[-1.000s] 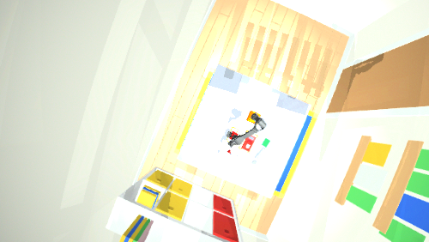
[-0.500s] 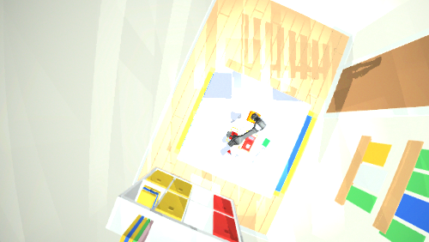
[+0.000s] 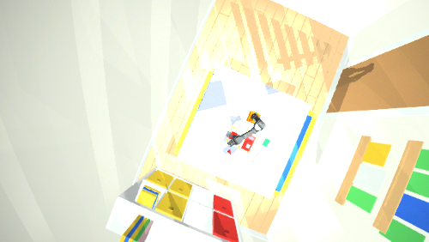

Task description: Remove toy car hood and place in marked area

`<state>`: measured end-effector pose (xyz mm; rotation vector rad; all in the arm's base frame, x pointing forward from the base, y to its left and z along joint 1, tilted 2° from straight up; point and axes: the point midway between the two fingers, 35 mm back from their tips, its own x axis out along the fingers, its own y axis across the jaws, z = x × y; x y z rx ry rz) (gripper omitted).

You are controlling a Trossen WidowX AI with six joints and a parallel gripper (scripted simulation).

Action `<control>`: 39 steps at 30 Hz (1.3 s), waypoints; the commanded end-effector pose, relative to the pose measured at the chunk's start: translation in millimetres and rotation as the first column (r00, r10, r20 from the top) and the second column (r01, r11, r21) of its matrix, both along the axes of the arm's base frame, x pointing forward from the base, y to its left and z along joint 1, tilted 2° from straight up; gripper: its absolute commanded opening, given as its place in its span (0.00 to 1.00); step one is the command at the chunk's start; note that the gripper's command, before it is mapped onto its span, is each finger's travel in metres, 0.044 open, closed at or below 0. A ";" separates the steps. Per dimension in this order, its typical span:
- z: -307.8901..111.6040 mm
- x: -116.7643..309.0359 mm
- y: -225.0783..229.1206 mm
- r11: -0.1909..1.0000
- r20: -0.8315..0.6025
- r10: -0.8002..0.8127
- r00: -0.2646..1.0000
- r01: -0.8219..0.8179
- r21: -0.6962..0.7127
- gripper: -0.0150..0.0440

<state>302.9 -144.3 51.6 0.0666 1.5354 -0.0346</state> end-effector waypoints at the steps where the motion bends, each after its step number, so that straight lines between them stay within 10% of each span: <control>1: -2.7 0.4 0.5 1.000 0.001 0.003 1.000 -0.003 0.002 0.25; 39: -24.0 1.2 1.0 1.000 0.001 0.003 1.000 -0.003 0.002 0.25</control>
